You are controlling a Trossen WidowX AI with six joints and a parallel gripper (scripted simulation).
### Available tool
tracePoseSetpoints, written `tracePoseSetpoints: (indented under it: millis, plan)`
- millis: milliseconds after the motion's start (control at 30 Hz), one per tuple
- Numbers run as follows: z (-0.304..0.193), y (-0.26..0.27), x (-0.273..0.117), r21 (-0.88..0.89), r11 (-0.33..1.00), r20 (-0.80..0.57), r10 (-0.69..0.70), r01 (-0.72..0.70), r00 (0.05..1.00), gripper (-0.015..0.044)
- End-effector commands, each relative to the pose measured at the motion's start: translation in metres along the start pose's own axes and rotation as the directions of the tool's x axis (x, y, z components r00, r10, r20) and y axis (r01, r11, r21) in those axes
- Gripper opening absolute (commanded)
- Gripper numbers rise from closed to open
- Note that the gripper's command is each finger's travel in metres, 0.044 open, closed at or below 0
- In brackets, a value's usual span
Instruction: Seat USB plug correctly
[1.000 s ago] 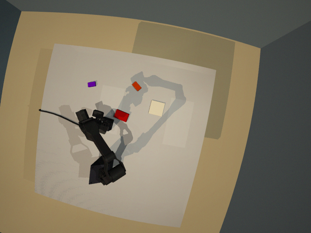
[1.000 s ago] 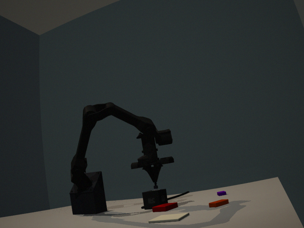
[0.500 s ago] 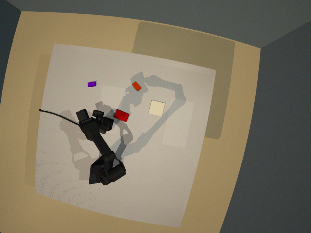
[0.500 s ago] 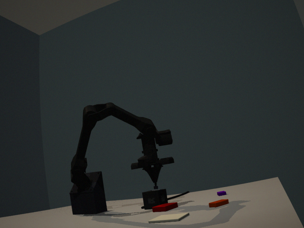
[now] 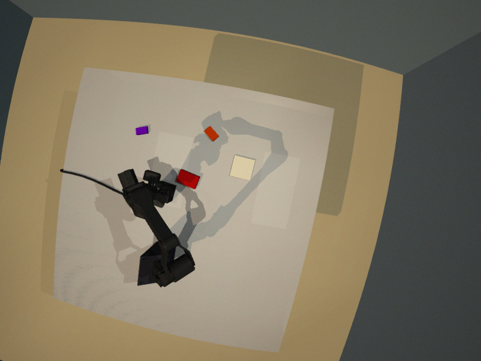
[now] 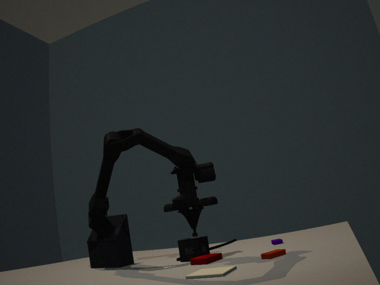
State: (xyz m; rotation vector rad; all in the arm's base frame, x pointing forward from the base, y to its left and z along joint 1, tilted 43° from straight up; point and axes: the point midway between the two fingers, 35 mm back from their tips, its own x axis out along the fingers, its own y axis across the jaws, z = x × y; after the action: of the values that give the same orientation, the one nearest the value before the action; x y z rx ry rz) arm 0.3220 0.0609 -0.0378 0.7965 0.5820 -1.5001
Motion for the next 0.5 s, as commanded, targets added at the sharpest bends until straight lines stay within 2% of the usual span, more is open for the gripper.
tracePoseSetpoints:
  millis: [0, 467]
  plan:
    - [0.0002, 0.0003, 0.0013, -0.003, 1.0, 0.003, 0.002, -0.002, 1.0, 0.0]
    - [0.0003, 0.0003, 0.003, -0.003, 1.0, 0.003, 0.002, -0.002, 1.0, 0.0]
